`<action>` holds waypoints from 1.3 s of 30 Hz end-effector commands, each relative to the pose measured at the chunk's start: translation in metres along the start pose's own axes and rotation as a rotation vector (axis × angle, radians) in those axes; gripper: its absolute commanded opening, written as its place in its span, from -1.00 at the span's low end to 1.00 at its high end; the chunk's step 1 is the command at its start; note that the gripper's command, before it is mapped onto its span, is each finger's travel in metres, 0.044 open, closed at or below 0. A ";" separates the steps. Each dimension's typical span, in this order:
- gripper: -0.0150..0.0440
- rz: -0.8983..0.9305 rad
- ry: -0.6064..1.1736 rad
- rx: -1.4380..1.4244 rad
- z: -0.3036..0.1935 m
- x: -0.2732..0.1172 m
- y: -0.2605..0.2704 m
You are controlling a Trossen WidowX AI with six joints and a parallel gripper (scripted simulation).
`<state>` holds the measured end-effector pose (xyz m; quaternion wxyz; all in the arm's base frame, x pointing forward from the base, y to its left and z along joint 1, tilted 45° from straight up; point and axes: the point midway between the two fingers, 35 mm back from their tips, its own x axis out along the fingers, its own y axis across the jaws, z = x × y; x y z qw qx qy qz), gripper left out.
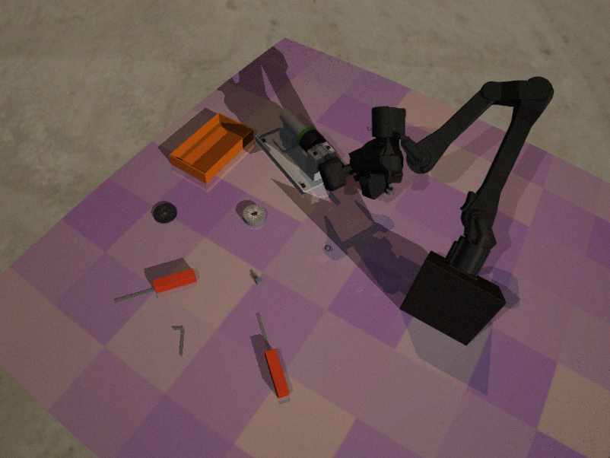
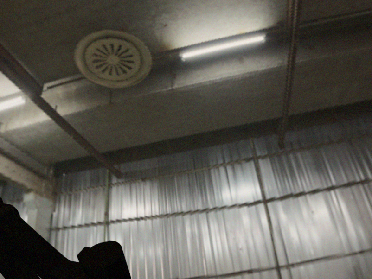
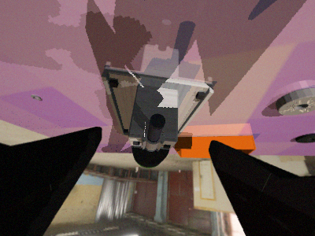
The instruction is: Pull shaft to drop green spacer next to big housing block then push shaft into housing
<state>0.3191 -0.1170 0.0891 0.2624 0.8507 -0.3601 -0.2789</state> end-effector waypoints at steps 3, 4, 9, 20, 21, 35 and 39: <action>1.00 0.003 -0.003 0.003 0.001 0.002 0.000; 1.00 0.003 -0.003 0.003 0.001 0.003 0.000; 1.00 0.002 -0.003 0.003 0.001 0.011 0.000; 1.00 0.003 -0.002 0.003 0.002 0.029 0.001; 1.00 0.003 -0.002 0.003 0.002 0.030 0.001; 1.00 0.004 -0.001 0.002 0.003 0.041 0.002; 1.00 0.004 -0.001 0.002 0.003 0.041 0.002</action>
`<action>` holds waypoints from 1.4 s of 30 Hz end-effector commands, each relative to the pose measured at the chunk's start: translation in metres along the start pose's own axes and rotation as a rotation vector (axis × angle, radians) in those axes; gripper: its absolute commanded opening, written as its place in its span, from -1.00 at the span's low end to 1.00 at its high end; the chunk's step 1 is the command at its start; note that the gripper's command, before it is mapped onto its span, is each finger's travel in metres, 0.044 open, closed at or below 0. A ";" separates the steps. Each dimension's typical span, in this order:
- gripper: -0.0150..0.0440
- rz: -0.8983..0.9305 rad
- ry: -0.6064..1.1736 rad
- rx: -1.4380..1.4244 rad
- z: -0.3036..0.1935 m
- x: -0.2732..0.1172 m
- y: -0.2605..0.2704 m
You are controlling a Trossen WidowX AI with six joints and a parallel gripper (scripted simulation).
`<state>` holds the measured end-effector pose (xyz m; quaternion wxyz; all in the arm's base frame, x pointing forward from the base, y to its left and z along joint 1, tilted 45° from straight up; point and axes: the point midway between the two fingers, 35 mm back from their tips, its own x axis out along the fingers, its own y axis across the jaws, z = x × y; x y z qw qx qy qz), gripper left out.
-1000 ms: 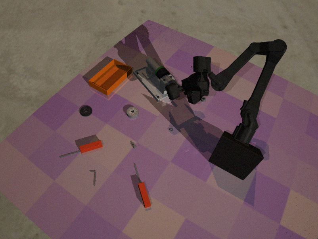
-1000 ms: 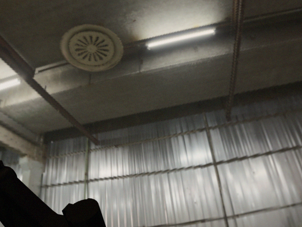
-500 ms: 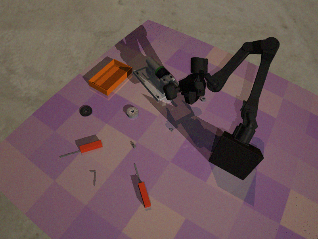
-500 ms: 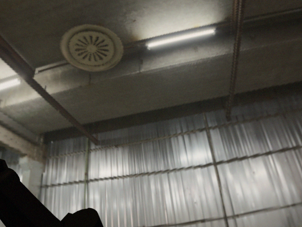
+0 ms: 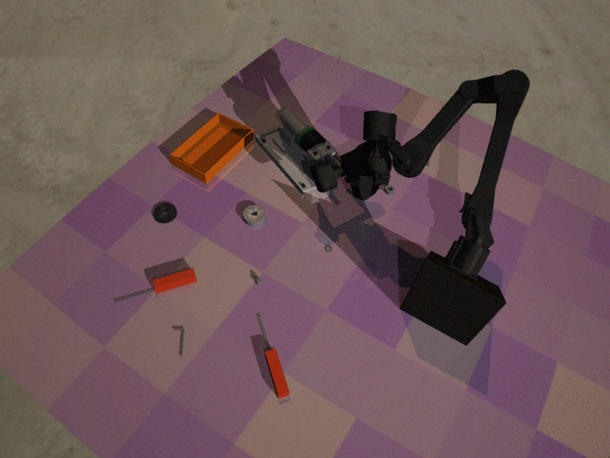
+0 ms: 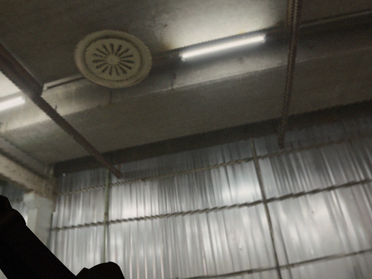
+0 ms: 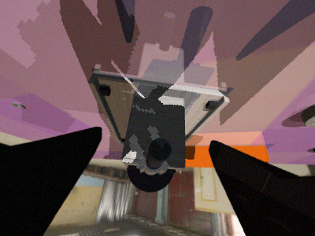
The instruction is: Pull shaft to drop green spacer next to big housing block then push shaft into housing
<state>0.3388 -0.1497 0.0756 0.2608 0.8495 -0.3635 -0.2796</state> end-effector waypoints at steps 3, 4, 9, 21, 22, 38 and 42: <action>1.00 -0.001 0.004 -0.001 -0.002 0.001 0.000; 1.00 -0.001 0.004 -0.001 -0.002 0.001 0.000; 1.00 -0.001 0.004 -0.001 -0.002 0.001 0.000; 1.00 -0.001 0.004 -0.001 -0.002 0.001 0.000; 1.00 -0.001 0.004 -0.001 -0.002 0.001 0.000; 1.00 -0.001 0.005 -0.001 -0.002 0.013 0.000; 1.00 0.000 0.005 -0.001 -0.002 0.018 0.000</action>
